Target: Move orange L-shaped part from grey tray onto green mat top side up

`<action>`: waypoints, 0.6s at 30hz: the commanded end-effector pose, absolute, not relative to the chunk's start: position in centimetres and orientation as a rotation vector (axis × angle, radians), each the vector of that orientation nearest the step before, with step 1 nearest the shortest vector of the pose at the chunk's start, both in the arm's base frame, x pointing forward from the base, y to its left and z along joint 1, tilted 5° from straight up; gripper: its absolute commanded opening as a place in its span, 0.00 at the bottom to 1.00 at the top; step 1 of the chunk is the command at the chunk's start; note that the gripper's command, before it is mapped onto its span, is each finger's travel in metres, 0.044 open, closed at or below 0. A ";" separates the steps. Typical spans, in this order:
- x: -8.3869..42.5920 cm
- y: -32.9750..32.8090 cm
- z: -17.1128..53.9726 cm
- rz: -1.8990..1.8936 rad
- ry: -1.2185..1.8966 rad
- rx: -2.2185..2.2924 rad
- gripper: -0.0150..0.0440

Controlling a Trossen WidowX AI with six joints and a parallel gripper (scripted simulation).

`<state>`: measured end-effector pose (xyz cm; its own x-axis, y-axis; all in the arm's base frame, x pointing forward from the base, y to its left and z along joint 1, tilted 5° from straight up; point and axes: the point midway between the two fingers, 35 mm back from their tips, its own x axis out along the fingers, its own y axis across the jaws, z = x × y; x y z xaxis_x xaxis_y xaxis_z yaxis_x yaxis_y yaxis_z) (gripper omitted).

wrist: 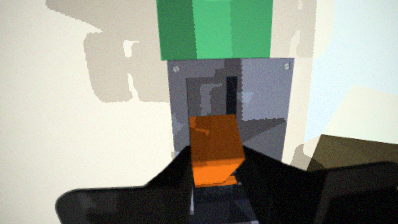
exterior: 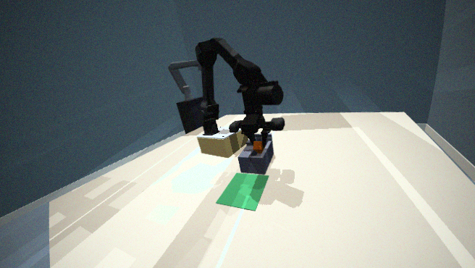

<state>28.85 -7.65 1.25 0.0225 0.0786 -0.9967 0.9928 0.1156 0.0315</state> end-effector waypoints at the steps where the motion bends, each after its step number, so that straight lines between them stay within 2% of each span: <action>1: 28.9 -7.7 1.4 -1.064 1.297 1.190 0.25; 18: 28.7 -7.9 3.9 -1.072 1.298 1.190 0.25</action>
<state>28.49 -7.78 3.04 0.0071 0.0788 -0.9969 0.9938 0.1099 0.0157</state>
